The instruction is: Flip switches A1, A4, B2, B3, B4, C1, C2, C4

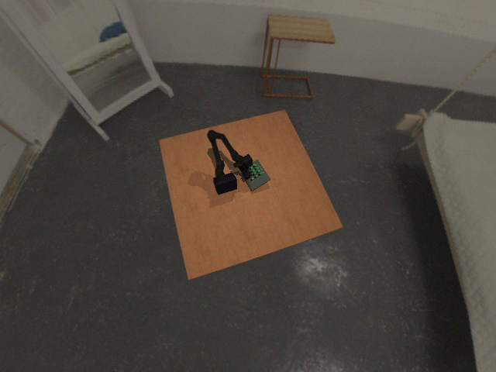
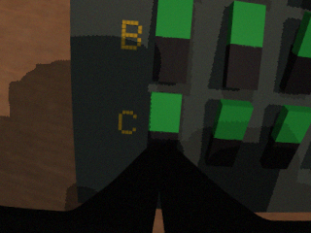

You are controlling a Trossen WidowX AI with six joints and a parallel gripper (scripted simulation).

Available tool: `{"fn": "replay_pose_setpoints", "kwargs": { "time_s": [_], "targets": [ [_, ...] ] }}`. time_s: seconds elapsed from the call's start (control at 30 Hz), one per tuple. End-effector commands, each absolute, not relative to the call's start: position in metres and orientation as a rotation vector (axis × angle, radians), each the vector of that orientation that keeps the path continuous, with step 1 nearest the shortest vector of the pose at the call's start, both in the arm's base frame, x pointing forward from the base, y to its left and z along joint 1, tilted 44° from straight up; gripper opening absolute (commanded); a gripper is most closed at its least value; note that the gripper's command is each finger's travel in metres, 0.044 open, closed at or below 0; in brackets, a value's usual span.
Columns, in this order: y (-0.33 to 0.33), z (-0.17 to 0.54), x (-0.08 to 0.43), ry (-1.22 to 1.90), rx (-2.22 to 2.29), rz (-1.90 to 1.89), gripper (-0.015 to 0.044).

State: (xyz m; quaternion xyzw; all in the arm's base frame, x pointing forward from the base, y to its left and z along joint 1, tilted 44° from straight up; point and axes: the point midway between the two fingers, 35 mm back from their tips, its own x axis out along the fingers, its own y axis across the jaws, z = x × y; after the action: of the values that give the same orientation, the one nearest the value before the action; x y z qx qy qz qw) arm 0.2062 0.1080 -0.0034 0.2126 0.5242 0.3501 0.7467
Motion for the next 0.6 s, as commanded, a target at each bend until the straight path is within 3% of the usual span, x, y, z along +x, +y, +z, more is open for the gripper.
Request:
{"fn": "replay_pose_setpoints", "kwargs": {
  "time_s": [0.0,0.57],
  "targets": [
    [0.1087,-0.0052,0.2053,1.155,0.467,0.763,0.0000],
    [0.1104,-0.0066,0.2057,1.155,0.467,0.763,0.0000]
  ]
}}
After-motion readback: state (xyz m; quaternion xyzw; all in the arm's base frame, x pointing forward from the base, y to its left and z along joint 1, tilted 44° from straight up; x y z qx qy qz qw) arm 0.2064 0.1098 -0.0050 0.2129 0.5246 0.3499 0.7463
